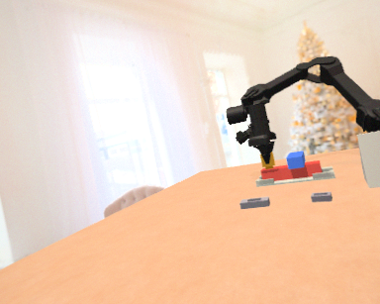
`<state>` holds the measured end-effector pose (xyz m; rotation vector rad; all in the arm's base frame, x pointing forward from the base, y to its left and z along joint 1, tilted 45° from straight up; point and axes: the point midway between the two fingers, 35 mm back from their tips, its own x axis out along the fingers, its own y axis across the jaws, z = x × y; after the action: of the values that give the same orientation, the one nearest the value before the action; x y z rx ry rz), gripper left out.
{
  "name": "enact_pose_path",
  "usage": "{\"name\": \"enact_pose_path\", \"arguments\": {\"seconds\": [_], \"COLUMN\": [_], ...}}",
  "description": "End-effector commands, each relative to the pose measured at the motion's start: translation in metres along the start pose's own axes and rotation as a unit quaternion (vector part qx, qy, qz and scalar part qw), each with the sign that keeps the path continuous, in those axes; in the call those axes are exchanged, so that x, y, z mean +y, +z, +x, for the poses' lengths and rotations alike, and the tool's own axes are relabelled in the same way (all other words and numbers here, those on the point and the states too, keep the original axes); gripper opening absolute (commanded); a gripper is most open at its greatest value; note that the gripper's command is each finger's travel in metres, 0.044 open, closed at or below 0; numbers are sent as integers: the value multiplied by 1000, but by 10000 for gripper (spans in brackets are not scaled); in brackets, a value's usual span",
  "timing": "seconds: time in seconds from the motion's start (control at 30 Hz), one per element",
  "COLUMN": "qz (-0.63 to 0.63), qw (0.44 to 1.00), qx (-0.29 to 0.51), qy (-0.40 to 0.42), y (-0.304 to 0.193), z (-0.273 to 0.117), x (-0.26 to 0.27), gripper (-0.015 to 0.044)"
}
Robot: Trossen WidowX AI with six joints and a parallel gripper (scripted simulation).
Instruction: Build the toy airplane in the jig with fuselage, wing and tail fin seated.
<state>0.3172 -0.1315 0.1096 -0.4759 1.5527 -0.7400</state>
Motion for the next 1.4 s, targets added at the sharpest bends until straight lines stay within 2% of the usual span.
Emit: {"name": "enact_pose_path", "arguments": {"seconds": [0.0,0.13,0.3,0.33,0.47,0.8,1.0,1.23,1.37], "qz": [-2,-2,1,1,1,1,1,-11,-13], "qw": [1000,1000,1000,1000,1000,1000,1000,1000,1000], "qx": [2,2,1,1,1,1,1,-2,-2], "qy": [-2,-2,-1,-1,-1,-1,-1,-1,-2], "y": [-2,-2,0,0,0,0,0,1,2], "z": [3,3,2,2,2,2,0,-81,-89], "x": [0,0,-1,-1,-1,-1,0,1,1], "gripper": [65,65,31,5,0,260,260,260,260]}}
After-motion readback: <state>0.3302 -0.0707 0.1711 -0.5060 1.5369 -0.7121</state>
